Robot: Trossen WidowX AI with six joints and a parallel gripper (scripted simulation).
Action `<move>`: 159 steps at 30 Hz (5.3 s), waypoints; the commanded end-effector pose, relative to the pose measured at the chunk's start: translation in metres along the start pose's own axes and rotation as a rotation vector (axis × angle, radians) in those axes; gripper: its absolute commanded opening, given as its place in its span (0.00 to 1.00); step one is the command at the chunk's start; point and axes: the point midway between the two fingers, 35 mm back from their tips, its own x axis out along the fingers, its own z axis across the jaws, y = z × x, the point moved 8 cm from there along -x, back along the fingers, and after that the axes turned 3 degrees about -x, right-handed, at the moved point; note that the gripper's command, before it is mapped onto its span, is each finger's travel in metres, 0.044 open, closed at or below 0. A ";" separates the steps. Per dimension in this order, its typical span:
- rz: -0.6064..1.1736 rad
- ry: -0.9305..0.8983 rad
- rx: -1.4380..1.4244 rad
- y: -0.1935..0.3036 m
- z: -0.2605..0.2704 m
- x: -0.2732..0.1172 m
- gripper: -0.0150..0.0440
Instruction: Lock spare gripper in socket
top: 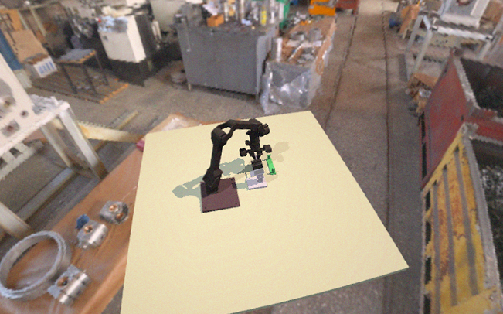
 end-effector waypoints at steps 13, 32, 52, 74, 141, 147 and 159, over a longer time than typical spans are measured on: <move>-0.004 -0.001 0.002 0.003 0.001 0.014 0.25; -0.004 0.004 0.004 0.014 0.003 0.018 0.25; -0.005 0.004 0.004 0.024 0.003 0.021 0.25; -0.006 0.000 0.003 0.036 0.003 0.024 0.25; -0.010 -0.009 0.003 0.056 0.005 0.021 0.59; -0.008 -0.014 0.001 0.050 0.005 0.007 0.59; -0.003 -0.017 -0.003 0.040 0.005 -0.020 0.59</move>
